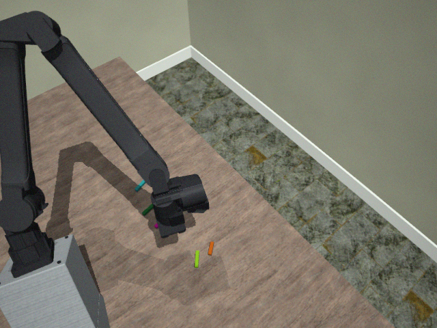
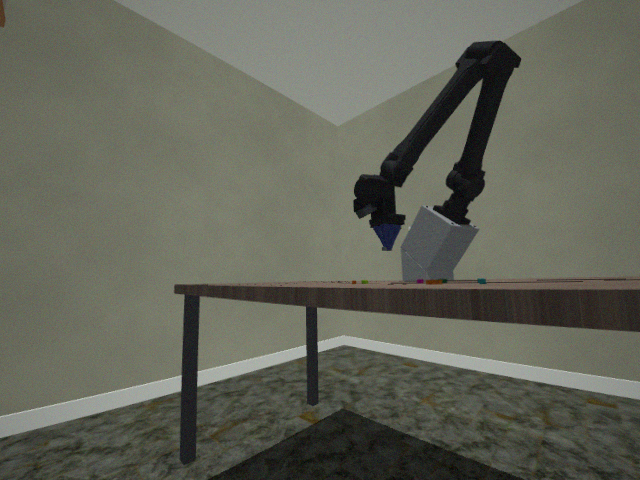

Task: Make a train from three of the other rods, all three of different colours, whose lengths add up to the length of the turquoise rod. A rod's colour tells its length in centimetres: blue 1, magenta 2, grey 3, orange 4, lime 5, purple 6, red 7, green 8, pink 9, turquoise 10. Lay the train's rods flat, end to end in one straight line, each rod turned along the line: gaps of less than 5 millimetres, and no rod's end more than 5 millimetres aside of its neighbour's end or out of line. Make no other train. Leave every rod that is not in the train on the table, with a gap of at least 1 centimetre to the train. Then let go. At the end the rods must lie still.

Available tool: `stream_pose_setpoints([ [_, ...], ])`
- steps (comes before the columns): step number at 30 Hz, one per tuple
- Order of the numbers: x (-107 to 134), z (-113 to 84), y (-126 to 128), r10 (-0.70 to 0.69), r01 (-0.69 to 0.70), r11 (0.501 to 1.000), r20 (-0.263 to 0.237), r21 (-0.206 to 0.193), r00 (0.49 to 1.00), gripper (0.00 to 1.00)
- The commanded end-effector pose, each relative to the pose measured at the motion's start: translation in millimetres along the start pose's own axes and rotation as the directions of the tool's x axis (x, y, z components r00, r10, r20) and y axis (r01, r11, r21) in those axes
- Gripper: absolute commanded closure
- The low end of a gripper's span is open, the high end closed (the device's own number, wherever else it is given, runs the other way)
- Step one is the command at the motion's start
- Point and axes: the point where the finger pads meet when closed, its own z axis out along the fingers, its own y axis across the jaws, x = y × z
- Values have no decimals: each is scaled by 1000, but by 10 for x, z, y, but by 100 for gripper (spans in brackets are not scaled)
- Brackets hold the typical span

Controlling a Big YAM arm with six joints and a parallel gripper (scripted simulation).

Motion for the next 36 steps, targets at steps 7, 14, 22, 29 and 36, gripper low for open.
stream_pose_setpoints([
  [7,-45,-55,-3,-39,39,999,8,1,999,96],
  [14,33,-45,428,-225,225,974,10,5,974,96],
  [22,148,-44,784,-374,374,927,5,1,927,96],
  [29,197,-4,942,-446,446,895,-2,-4,895,96],
  [36,162,-66,919,-435,435,900,12,1,900,96],
])
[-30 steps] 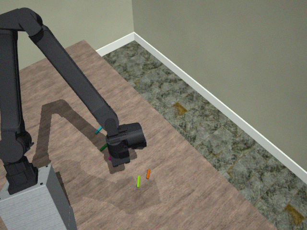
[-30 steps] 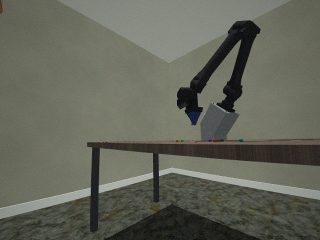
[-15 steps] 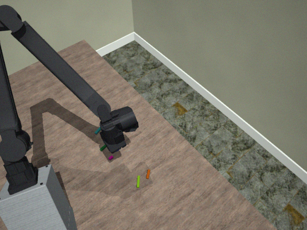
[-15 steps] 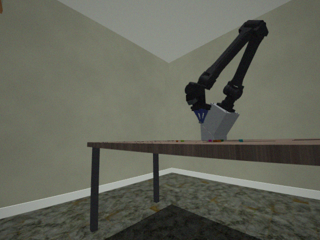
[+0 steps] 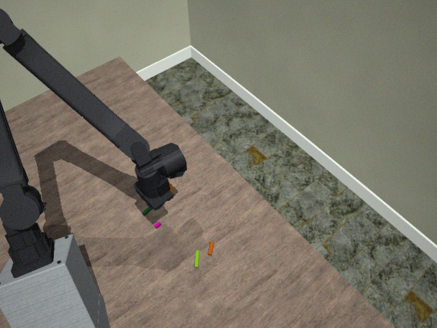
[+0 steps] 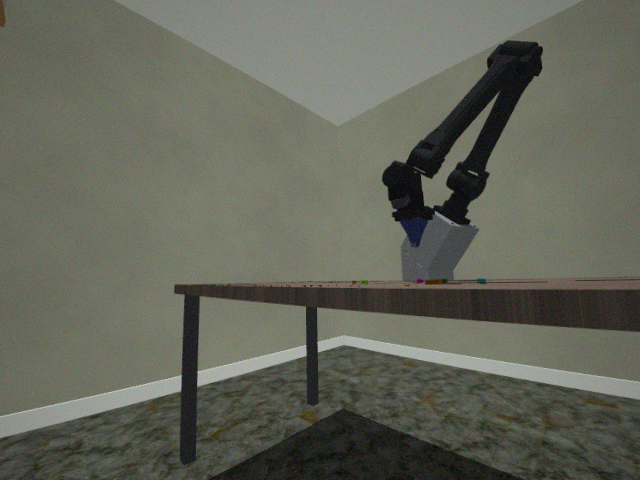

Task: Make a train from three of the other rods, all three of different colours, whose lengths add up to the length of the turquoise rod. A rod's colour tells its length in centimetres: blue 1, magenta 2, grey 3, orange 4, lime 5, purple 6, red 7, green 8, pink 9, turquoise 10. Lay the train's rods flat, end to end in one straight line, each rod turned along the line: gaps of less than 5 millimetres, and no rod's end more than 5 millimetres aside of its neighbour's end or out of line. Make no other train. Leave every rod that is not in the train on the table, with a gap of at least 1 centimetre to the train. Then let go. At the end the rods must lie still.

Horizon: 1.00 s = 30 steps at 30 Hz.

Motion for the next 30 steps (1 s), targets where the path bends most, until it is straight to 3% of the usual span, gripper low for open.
stream_pose_setpoints([
  [1,-72,-53,-14,-23,23,1000,20,7,1000,96],
  [14,-2,152,5,-7,7,1000,-2,2,1000,96],
  [26,-55,650,7,-13,13,1000,6,3,1000,96],
  [30,-67,728,8,-15,15,1000,8,3,1000,96],
])
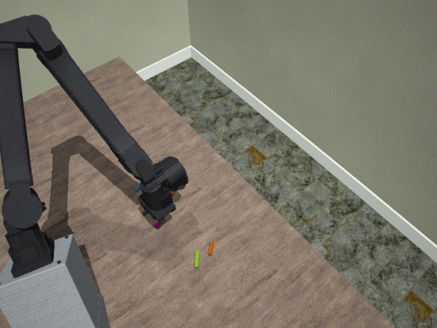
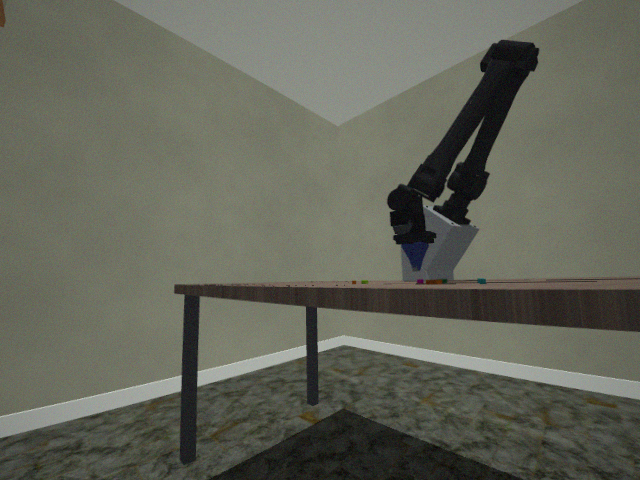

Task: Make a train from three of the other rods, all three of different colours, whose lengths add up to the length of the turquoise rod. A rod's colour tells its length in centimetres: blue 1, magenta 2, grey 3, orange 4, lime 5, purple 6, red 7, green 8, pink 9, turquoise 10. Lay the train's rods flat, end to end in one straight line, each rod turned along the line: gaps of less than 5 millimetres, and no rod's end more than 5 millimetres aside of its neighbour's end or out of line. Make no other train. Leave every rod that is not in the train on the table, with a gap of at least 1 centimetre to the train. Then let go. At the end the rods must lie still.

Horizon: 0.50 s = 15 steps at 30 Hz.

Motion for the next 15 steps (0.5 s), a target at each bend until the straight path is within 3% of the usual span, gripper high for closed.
stream_pose_setpoints([
  [1,-102,103,30,8,-8,1000,17,0,1000,96],
  [8,-40,245,30,15,-15,1000,8,-1,1000,96],
  [15,-93,211,67,6,-6,1000,20,-3,1000,96],
])
